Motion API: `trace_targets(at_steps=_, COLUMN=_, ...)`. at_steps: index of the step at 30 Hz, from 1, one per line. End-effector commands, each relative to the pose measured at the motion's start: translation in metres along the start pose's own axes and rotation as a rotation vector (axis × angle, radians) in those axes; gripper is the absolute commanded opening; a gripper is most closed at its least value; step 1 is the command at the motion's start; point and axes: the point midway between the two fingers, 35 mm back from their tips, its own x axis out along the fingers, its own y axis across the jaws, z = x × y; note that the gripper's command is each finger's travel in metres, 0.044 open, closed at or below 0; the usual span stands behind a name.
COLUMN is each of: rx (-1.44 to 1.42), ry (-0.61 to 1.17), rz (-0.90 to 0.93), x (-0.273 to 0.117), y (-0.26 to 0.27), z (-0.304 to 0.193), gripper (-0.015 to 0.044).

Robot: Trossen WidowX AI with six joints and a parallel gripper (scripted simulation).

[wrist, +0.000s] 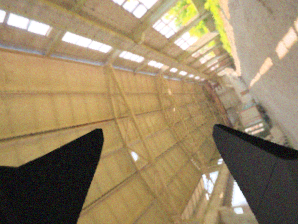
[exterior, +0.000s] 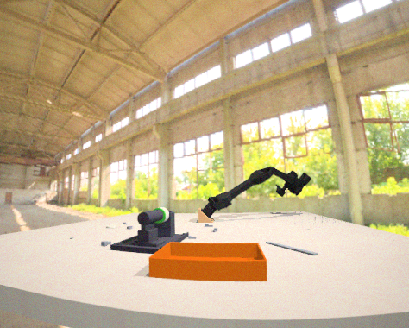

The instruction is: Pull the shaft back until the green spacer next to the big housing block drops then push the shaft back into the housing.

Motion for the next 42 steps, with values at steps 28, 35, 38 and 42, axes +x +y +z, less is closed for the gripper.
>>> trace_targets(at_steps=28, rx=-0.677, ry=-0.988, rz=-0.444, x=-0.332, y=-0.019, z=0.016, gripper=0.044)
trace_targets(at_steps=35, rx=-0.772, ry=-1.187, rz=-0.656, x=-0.413, y=-0.031, z=-0.024, gripper=0.044)
trace_targets(at_steps=38, rx=-0.796, ry=-1.247, rz=-0.744, x=-0.441, y=-0.04, z=-0.041, gripper=0.044)
trace_targets(at_steps=42, rx=-0.833, ry=-1.308, rz=-0.863, x=-0.468, y=-0.041, z=-0.072, gripper=0.044)
